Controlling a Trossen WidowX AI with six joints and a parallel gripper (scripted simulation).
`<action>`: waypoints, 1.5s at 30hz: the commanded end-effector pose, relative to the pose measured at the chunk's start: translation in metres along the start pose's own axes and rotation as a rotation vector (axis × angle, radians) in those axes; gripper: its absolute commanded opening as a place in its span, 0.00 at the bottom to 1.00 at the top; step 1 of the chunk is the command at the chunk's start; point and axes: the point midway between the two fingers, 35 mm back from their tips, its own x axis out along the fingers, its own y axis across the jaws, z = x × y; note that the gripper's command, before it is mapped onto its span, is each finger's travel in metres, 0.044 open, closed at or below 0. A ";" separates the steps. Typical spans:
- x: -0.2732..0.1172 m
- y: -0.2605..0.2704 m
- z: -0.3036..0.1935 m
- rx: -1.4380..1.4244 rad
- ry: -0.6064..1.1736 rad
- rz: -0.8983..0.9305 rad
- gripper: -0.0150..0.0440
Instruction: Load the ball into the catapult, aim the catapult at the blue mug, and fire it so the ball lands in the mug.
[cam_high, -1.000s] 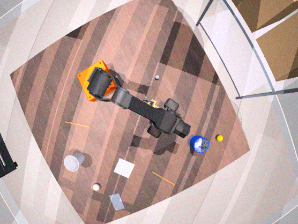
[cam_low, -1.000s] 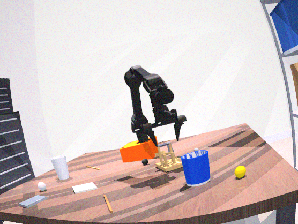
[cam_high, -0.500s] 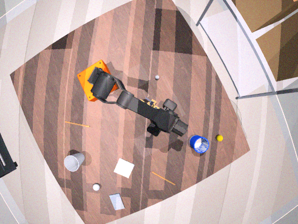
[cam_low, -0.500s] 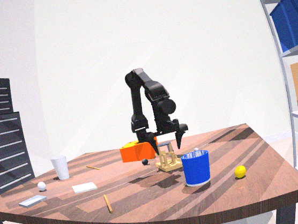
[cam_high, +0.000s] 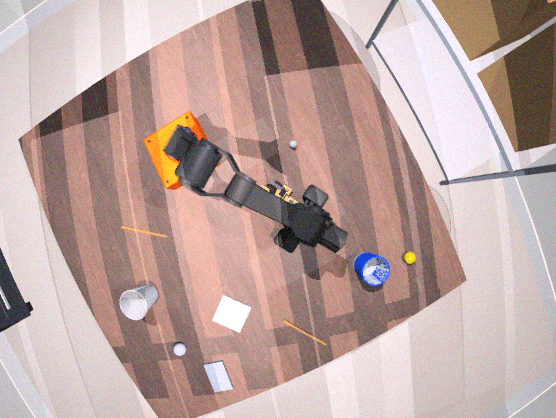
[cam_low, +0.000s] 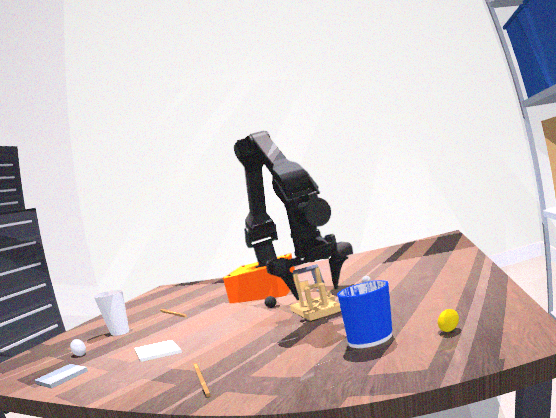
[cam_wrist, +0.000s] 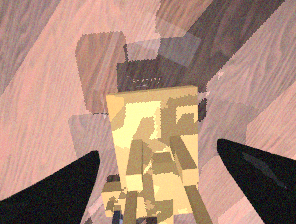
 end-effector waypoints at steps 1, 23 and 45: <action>0.007 0.000 -0.001 -0.005 0.003 0.001 1.00; 0.014 0.000 -0.001 0.000 0.002 0.000 0.48; -0.021 0.000 0.001 -0.001 0.002 0.000 0.25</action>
